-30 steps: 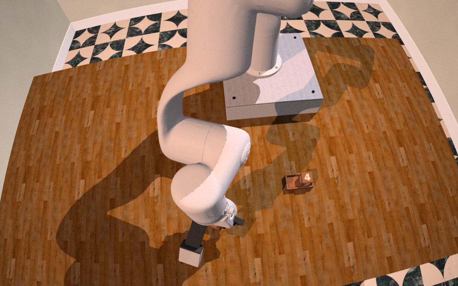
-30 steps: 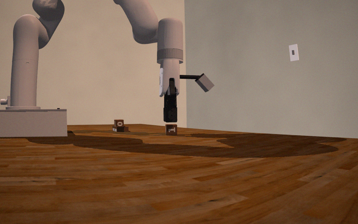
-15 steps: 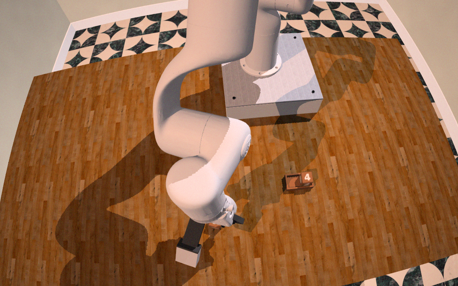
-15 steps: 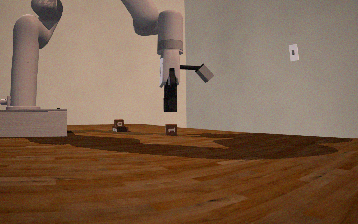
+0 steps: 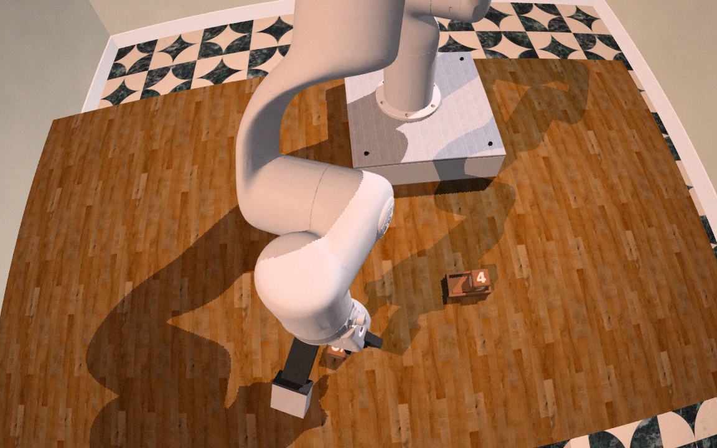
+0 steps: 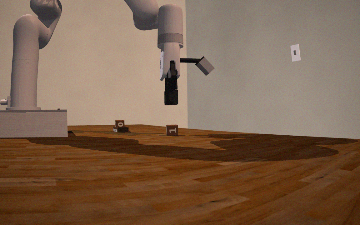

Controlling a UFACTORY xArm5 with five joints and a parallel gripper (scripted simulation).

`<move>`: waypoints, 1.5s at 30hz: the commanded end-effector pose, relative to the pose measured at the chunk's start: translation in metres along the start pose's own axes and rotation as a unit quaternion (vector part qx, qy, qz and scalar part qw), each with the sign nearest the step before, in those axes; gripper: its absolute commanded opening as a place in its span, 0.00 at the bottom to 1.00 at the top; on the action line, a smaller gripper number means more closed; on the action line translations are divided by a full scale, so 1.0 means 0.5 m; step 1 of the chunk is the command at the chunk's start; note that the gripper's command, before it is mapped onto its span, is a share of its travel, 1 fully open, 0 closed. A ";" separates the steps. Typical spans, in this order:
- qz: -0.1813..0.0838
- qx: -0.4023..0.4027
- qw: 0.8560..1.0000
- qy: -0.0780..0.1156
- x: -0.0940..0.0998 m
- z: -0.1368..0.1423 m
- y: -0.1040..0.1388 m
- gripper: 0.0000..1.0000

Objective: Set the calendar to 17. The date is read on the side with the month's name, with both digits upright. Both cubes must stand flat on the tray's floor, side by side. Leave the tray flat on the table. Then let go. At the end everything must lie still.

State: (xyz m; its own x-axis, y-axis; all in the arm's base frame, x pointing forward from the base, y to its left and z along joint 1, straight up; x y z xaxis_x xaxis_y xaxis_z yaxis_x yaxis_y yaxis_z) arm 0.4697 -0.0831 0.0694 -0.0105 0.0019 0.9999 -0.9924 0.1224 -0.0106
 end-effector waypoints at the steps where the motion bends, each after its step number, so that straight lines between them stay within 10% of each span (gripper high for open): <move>1: 0.043 0.000 0.999 0.002 0.000 0.002 0.006 0.47; 31: 0.227 -0.003 0.974 0.013 -0.009 0.002 0.052 0.47; 45: 0.263 -0.002 0.965 0.015 -0.017 0.002 0.056 0.47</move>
State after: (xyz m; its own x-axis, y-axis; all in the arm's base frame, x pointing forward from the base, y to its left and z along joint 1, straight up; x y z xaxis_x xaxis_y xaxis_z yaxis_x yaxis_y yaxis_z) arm 0.4421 -0.0809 0.0635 -0.4629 0.0847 0.8824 -0.8763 0.1065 -0.4699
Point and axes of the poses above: the point where the finger pads meet when closed, its own x axis back along the fingers, its own z axis across the jaws, y = z × x, the point moved 4 cm from there along x, back along the fingers, and after that the axes turned 3 degrees about x, right-handed, at the moved point
